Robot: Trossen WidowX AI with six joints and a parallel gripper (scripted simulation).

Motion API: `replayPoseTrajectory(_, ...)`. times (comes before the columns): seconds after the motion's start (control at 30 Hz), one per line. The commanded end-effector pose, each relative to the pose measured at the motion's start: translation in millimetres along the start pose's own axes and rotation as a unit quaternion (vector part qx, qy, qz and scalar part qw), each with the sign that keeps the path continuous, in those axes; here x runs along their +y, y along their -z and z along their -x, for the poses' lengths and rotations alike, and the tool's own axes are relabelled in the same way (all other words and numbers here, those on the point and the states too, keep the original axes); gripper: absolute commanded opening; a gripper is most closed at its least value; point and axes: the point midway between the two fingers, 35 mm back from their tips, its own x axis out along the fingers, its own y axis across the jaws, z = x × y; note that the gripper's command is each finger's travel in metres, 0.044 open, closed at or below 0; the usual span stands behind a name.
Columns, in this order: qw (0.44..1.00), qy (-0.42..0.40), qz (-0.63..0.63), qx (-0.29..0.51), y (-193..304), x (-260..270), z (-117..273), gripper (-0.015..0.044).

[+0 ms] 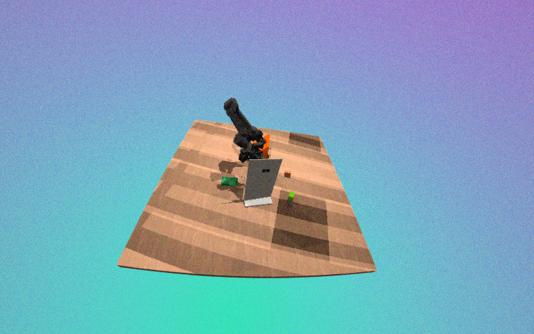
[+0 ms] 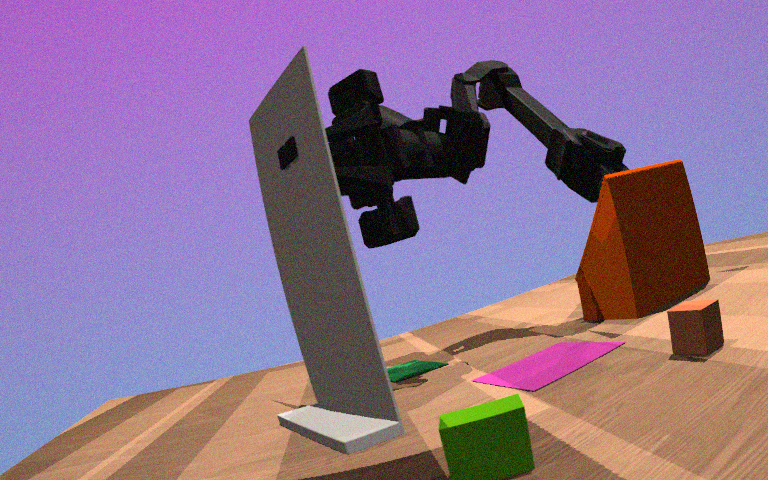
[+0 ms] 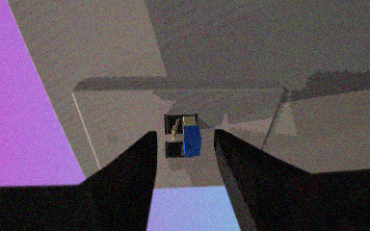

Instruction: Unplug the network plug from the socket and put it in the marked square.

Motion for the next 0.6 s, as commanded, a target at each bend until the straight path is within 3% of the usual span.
replayPoseTrajectory(0.0,1.0,0.002,-0.003,-0.001,-1.0,-1.3,-5.7,0.0156)
replayPoseTrajectory(0.03,1.0,0.002,-0.003,-0.001,-1.1,-1.3,-5.9,0.0156)
replayPoseTrajectory(0.13,1.0,0.002,-0.003,-0.001,-1.1,-1.3,-5.9,0.0077)
replayPoseTrajectory(0.57,1.0,0.002,-0.003,-0.001,-1.1,-1.3,-5.9,0.0)
